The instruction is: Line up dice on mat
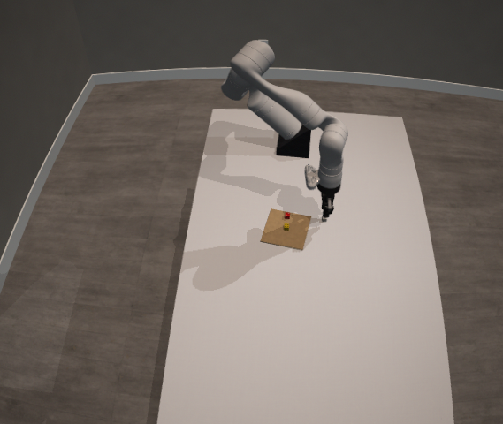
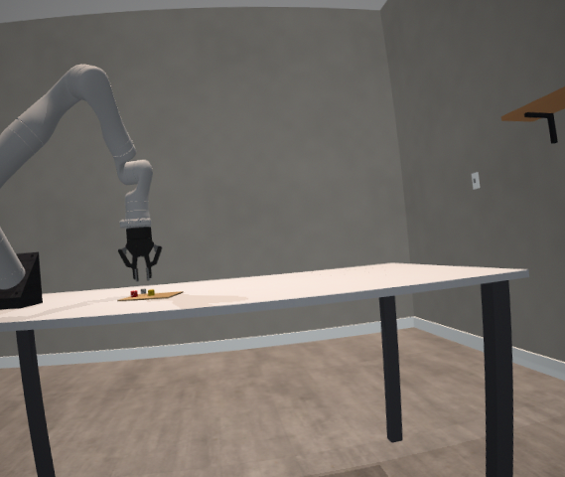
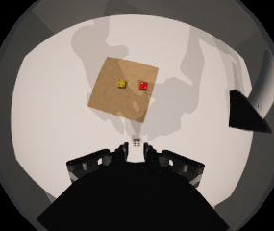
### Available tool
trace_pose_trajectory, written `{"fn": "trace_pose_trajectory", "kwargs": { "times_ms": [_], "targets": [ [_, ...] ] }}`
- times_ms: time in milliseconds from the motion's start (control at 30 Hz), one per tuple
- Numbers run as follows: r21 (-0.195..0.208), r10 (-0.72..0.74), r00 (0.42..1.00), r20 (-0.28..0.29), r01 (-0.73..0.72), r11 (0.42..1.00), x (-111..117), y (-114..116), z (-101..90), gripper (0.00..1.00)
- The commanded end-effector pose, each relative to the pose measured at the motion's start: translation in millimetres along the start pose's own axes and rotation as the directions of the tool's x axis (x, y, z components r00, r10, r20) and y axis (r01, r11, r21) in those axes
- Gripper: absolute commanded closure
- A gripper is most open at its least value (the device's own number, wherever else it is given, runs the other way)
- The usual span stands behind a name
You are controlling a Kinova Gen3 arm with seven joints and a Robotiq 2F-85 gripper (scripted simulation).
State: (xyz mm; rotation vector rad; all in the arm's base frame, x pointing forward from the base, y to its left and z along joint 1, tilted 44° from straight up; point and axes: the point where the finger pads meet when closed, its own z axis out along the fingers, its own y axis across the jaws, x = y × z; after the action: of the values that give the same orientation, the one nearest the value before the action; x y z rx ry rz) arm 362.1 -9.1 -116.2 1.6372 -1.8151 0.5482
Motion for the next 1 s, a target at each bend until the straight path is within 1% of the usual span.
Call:
{"fn": "trace_pose_trajectory", "kwargs": {
  "times_ms": [0, 333, 967],
  "targets": [
    [-0.003, -0.001, 1.0, -0.002, 0.001, 1.0, 0, 1, 4.4, 0.69],
    [-0.003, -0.001, 1.0, -0.002, 0.001, 1.0, 0, 1, 13.7, 0.69],
    [-0.003, -0.001, 1.0, -0.002, 0.001, 1.0, 0, 1, 15.5, 0.69]
  ]
}}
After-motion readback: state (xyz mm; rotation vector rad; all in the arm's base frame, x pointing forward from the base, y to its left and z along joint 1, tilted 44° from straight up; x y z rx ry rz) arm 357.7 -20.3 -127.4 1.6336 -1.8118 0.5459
